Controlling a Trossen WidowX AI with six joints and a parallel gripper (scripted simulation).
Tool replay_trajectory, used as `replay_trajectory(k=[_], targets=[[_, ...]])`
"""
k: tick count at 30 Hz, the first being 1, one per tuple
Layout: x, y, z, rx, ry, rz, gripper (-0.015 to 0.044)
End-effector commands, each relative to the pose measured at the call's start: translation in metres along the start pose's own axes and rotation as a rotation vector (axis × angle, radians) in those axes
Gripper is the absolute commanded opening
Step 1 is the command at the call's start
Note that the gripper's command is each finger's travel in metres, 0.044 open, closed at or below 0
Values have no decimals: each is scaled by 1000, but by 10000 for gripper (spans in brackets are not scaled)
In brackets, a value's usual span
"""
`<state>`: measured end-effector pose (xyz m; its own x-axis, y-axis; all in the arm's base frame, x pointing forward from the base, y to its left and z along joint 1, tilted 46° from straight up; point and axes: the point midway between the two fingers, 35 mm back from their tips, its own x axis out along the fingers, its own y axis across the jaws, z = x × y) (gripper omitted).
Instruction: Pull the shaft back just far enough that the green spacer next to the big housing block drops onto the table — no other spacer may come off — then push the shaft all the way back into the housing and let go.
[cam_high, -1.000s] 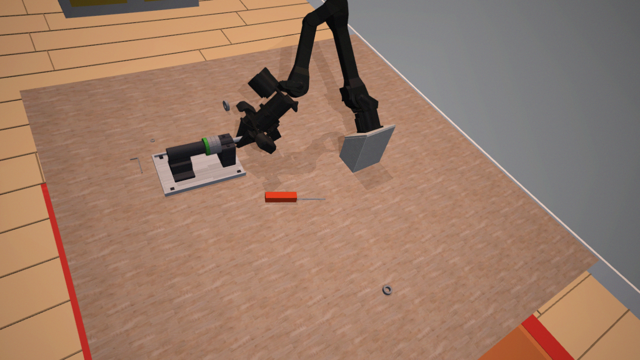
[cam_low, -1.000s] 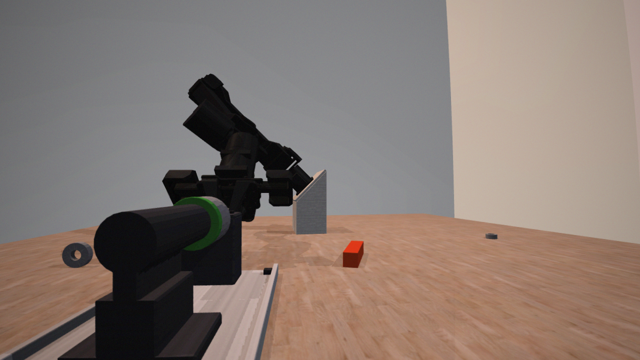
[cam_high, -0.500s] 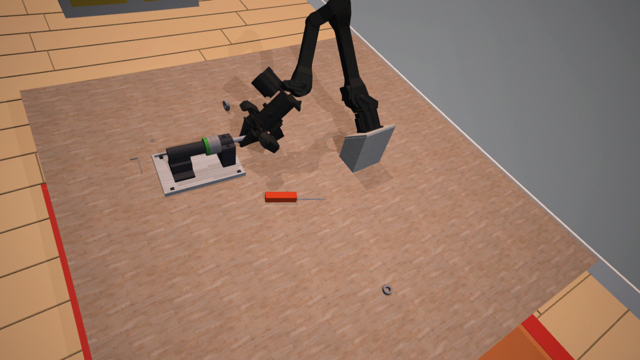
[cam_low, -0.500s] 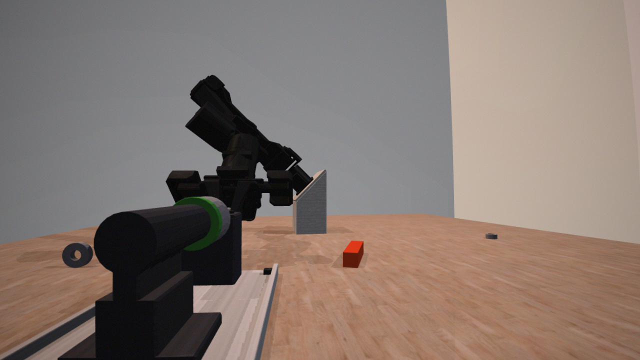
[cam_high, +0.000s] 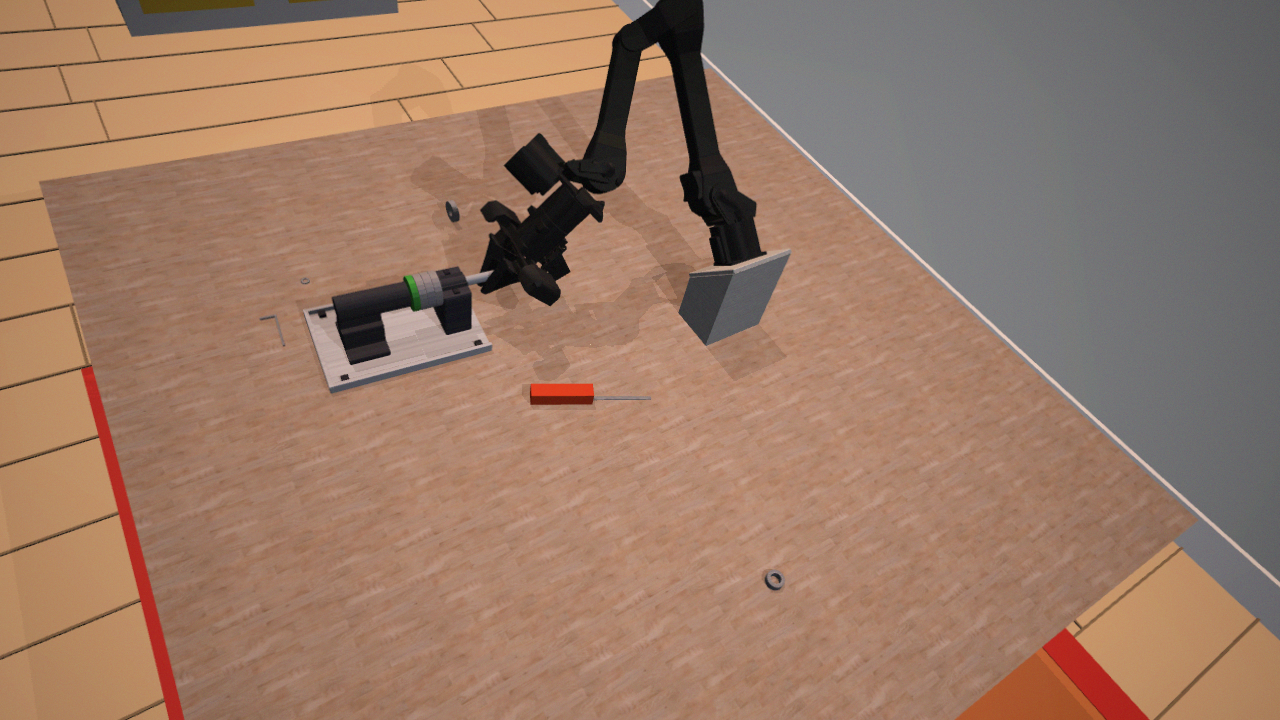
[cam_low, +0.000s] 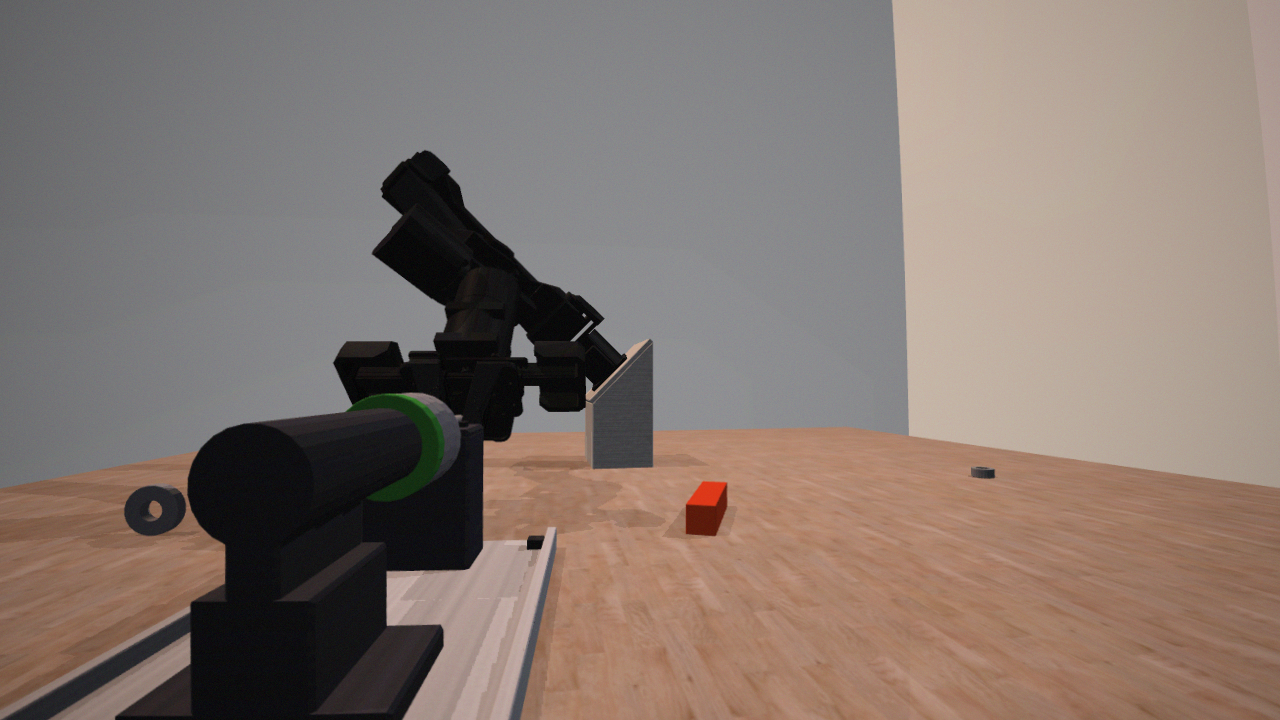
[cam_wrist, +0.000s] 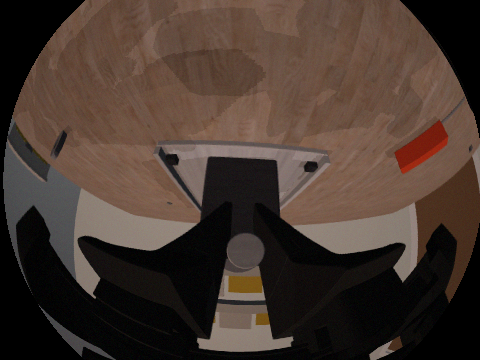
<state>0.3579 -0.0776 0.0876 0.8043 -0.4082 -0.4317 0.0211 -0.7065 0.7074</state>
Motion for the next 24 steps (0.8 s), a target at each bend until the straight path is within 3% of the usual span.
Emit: replay_trajectory(k=[1,24], targets=[[-1,1,1,-6,-2,3,0],[-3,1,3,-6,-2,3,0]])
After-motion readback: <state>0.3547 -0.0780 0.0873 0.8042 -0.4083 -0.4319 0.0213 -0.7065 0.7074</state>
